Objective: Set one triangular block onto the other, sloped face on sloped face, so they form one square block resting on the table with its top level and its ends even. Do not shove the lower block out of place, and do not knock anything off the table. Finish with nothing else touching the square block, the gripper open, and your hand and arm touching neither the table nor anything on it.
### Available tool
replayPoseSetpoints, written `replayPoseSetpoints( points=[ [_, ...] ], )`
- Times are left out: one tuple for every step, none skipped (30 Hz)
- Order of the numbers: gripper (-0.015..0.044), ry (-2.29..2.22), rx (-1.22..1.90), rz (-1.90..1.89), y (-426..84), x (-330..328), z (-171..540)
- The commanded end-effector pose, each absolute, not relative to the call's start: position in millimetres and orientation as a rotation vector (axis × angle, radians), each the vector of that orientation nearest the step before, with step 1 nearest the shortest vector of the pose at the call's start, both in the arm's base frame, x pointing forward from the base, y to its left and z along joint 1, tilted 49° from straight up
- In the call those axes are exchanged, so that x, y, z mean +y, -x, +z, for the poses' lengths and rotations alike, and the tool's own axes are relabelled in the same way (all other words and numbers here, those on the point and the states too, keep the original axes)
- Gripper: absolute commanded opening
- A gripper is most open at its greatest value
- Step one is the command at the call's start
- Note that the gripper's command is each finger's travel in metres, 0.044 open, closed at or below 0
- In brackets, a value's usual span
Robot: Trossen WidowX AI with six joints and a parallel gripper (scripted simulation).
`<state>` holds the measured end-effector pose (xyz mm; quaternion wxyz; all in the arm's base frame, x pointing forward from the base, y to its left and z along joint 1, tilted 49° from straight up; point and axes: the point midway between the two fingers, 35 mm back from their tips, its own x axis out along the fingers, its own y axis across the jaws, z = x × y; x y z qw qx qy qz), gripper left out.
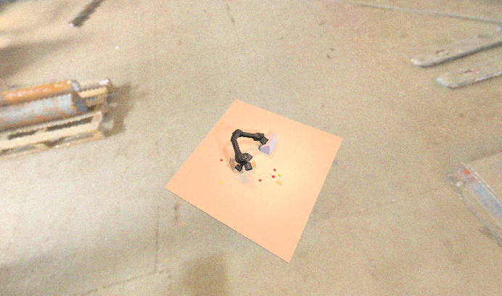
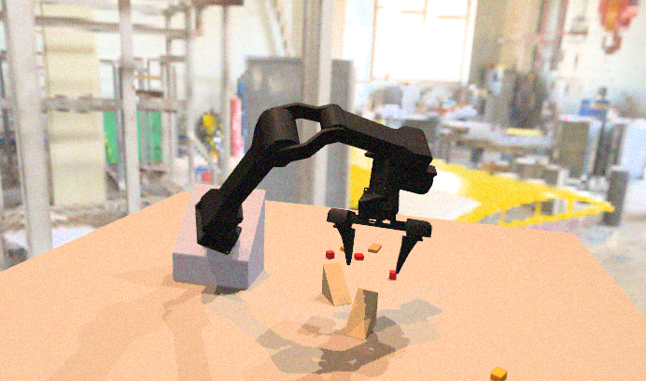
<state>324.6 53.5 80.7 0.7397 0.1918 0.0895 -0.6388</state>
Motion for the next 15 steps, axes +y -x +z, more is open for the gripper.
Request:
replayPoseSetpoints(
  points=[
    [0.0440, -0.417, 0.186, -1.399, -326.7, 50.0, 78.1],
    [0.0440, -0.416, 0.185, -1.399, -327.2, 48.5, 77.5],
    [0.0440, -0.416, 0.184, -1.400, -327.7, 47.1, 76.9],
    [0.0440, -0.416, 0.182, -1.400, -328.1, 45.6, 76.3],
    [0.0440, -0.415, 0.181, -1.401, -328.6, 44.1, 75.7],
    [0.0440, -0.415, 0.180, -1.401, -329.0, 42.7, 75.1],
    [0.0440, -0.415, 0.179, -1.402, -329.5, 41.2, 74.5],
    [0.0440, -0.415, 0.178, -1.403, -329.9, 39.7, 73.9],
    [0.0440, -0.414, 0.177, -1.403, -330.3, 38.2, 73.3],
    [0.0440, -0.414, 0.175, -1.404, -330.8, 36.7, 72.7],
    [0.0440, -0.413, 0.174, -1.404, -331.2, 35.3, 72.2],
    [0.0440, -0.413, 0.173, -1.405, -331.6, 33.8, 71.6],
    [0.0440, -0.413, 0.172, -1.405, -331.9, 32.3, 71.0],
    [0.0440, -0.412, 0.170, -1.406, -332.3, 30.8, 70.5],
    [0.0440, -0.412, 0.169, -1.407, -332.7, 29.3, 69.9]
  ],
)
